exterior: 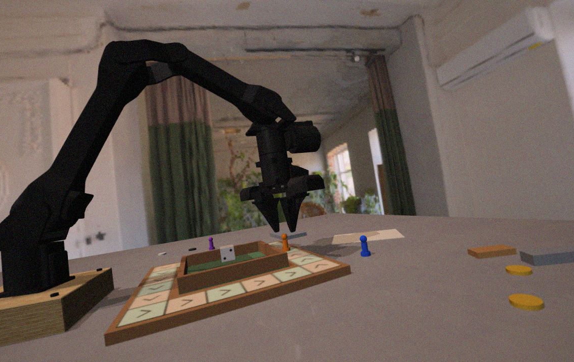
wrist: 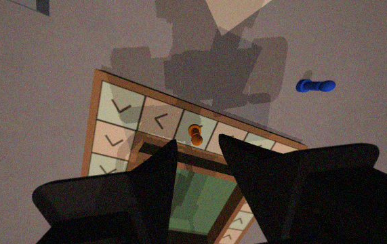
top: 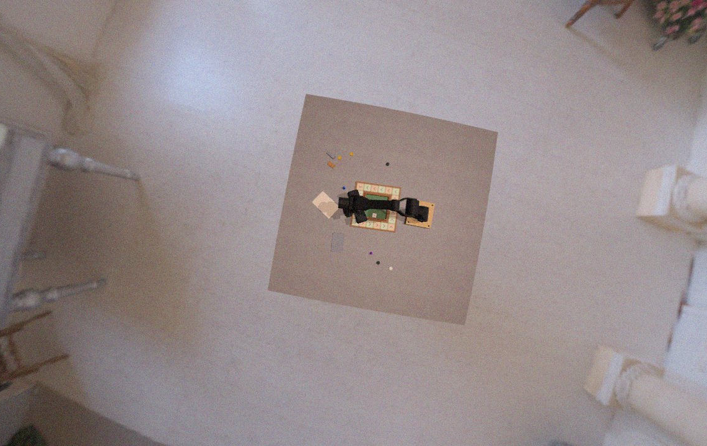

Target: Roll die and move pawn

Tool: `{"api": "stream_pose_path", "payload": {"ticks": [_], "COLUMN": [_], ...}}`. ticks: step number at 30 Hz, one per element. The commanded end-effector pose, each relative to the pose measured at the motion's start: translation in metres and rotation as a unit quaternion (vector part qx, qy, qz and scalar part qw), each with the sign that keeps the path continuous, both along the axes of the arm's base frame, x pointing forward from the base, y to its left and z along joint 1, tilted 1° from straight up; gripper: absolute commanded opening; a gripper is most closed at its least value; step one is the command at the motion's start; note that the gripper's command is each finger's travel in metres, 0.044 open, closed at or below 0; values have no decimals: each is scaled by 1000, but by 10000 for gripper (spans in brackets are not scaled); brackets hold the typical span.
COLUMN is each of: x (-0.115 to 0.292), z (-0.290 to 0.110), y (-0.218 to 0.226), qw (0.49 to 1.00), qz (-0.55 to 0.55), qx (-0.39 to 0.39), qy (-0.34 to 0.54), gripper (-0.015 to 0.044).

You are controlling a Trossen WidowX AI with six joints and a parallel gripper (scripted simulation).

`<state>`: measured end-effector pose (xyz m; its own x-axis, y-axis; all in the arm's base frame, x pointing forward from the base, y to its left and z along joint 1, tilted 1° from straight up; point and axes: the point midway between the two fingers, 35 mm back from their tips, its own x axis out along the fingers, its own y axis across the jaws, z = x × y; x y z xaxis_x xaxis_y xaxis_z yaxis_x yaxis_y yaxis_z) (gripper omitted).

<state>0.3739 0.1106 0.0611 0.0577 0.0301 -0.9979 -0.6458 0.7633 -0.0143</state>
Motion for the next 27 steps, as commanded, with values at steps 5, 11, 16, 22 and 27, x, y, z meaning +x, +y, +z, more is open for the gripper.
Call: {"api": "stream_pose_path", "payload": {"ticks": [5,11,16,22,27], "x": [-1,-1,-1,-1,-1], "z": [-18,-27,-28,-28,-28], "y": [-1,-1,-1,-1,-1], "qw": [1000,1000,1000,1000,1000], "qz": [2,2,2,2,2], "qx": [-4,-4,-4,-4,-4], "qy": [6,6,6,6,6], "gripper": [200,200,121,23,0]}}
